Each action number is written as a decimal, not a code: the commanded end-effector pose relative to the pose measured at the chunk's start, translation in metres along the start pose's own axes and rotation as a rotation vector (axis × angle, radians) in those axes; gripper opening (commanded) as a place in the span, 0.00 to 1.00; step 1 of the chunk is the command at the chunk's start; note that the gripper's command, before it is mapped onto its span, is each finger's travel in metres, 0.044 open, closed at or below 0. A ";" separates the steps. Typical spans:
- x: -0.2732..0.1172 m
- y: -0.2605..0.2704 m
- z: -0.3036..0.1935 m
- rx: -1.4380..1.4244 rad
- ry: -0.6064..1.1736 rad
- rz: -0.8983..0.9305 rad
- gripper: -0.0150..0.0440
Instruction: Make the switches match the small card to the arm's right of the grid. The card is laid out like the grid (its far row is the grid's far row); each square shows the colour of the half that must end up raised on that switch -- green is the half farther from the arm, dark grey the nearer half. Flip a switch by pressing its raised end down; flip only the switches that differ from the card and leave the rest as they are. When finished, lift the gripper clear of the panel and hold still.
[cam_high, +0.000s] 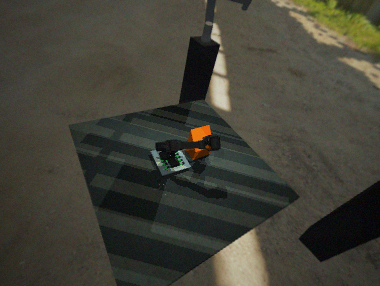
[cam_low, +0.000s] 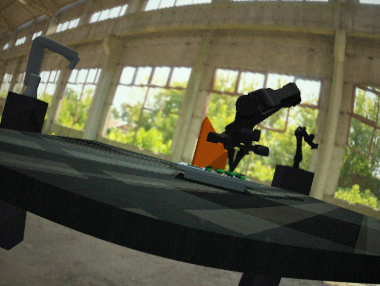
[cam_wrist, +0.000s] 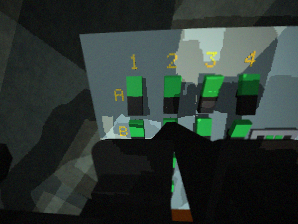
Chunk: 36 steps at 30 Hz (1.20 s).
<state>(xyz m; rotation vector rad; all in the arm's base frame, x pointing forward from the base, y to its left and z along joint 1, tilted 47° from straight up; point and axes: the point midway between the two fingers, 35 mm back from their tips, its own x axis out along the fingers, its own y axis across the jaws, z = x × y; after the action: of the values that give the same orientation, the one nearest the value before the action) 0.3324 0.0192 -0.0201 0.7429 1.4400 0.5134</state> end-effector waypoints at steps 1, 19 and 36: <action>0.001 0.000 -0.001 0.007 0.002 0.004 0.25; -0.065 -0.055 -0.003 0.007 -0.025 -0.003 0.25; -0.029 -0.066 -0.002 0.006 0.001 -0.001 0.25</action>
<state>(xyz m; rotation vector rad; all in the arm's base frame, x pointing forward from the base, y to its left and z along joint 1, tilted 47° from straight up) 0.3213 -0.0476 -0.0438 0.7332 1.4421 0.5141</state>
